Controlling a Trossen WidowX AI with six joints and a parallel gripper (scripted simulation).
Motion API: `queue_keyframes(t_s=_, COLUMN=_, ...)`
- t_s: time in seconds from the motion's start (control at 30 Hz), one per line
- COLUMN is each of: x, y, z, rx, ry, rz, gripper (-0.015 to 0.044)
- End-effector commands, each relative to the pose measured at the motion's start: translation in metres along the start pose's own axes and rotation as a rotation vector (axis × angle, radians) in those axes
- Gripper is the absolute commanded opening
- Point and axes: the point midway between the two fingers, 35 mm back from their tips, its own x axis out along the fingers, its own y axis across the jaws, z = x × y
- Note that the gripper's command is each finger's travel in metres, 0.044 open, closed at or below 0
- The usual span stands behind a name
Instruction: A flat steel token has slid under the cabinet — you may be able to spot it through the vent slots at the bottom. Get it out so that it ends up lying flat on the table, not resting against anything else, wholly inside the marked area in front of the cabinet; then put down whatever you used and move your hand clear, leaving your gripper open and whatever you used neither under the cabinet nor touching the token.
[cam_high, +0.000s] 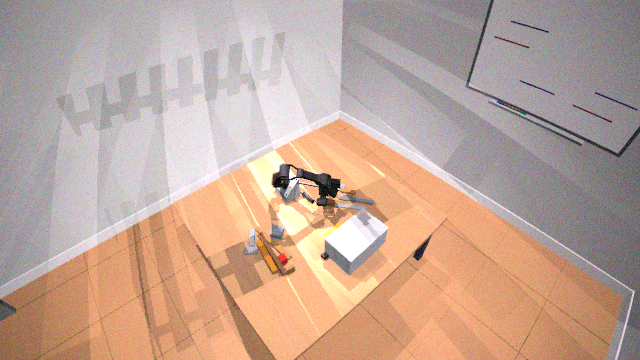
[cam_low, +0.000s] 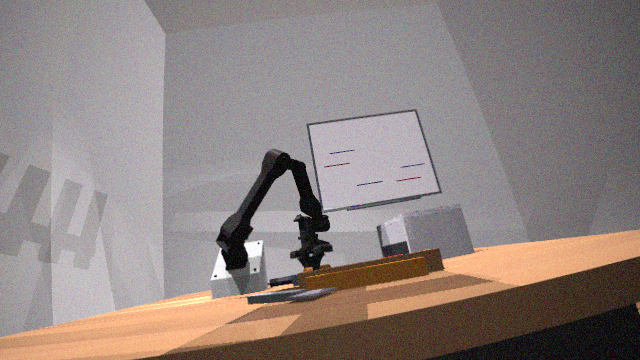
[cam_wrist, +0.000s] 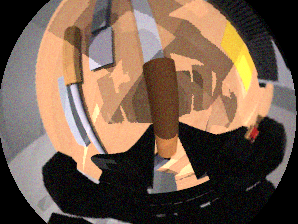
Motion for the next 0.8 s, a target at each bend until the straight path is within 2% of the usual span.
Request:
queue_keyframes(t_s=0.0, x=-0.001, y=-0.007, z=-0.003, rx=0.007, ry=0.000, rz=-0.006, gripper=0.0000)
queue_keyframes(t_s=0.77, x=-0.001, y=-0.030, z=-0.010, rx=0.007, ry=0.001, rz=-0.007, gripper=0.0000)
